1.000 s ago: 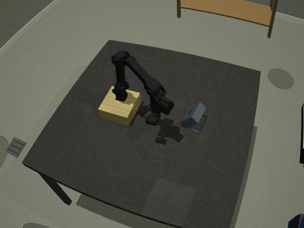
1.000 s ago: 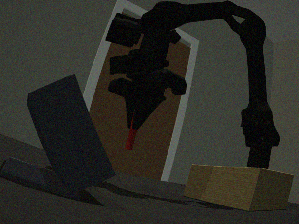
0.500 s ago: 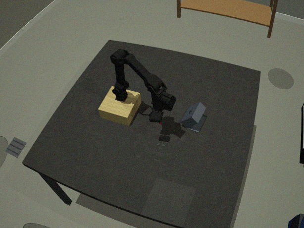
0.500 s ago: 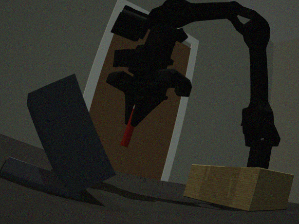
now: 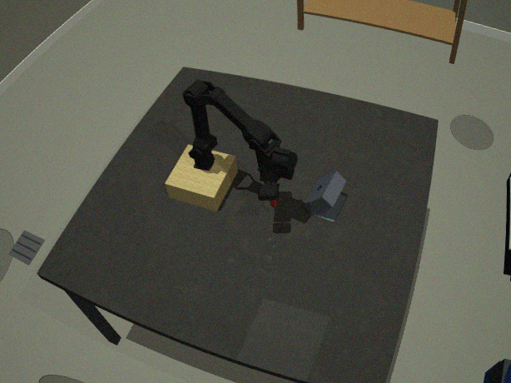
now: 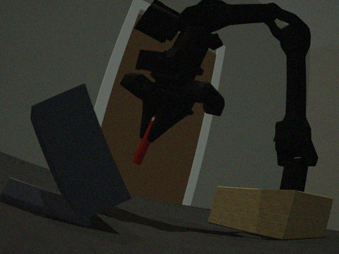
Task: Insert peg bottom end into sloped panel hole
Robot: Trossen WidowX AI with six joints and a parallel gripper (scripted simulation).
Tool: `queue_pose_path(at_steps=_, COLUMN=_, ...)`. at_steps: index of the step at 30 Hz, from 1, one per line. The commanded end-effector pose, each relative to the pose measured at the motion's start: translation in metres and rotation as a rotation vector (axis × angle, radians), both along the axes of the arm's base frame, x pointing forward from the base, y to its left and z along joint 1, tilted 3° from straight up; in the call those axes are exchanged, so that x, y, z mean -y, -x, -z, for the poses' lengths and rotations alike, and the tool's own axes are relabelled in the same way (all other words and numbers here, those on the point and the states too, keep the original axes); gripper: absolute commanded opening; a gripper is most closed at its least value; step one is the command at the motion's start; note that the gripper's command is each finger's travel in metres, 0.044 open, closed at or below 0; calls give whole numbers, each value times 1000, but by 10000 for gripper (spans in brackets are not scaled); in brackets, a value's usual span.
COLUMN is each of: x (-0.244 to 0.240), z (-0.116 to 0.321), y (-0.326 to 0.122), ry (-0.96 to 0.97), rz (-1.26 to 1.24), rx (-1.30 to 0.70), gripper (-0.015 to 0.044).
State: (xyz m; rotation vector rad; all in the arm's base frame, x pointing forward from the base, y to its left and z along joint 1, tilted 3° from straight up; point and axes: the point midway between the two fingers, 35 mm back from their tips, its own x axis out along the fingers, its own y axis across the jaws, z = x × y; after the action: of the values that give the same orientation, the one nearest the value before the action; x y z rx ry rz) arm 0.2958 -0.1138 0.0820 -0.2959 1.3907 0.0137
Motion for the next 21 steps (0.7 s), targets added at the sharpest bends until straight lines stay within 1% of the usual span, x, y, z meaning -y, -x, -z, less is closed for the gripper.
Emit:
queue_pose_path(at_steps=1, x=-4, z=2, y=0, ry=24, rz=-39, rx=9, gripper=0)
queue_pose_path(at_steps=21, x=-27, z=1, y=-12, ry=122, rz=-214, rx=93, gripper=0)
